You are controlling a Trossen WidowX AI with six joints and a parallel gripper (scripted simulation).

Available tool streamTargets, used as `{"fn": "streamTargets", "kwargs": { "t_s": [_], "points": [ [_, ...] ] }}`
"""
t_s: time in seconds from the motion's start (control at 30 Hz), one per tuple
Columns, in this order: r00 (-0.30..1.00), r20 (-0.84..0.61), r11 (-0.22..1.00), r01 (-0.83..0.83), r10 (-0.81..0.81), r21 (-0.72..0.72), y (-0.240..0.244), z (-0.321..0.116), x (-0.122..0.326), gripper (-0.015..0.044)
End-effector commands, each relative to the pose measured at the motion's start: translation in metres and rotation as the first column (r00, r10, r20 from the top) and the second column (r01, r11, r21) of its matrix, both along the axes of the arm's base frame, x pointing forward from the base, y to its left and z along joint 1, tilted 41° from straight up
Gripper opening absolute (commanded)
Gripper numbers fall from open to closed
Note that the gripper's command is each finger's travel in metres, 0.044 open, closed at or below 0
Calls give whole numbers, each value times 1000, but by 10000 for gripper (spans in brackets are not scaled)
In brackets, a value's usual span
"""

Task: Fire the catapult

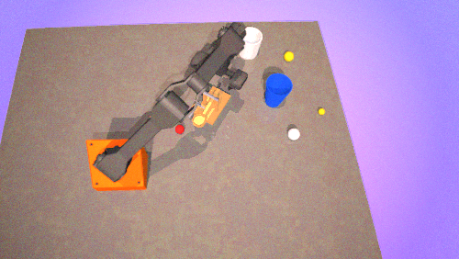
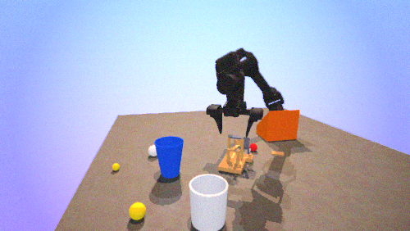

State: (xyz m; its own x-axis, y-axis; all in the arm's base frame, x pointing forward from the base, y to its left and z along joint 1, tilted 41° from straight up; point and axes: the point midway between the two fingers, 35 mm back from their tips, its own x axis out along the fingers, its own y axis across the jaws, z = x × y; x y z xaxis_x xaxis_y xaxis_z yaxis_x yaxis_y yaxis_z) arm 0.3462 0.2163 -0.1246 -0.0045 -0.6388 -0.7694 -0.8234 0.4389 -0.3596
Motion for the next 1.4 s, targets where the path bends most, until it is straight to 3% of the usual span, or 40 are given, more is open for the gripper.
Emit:
{"fn": "streamTargets", "kwargs": {
  "t_s": [0.0, 0.1, 1.37],
  "points": [
    [1000, -4, 1000, 8, -8, -2, -8, -10, -1, 440],
    [1000, 1, 1000, 10, -10, -3, -27, -32, -1, 440],
    [1000, 2, 1000, 10, -10, -5, -61, -72, -1, 440]
  ]
}}
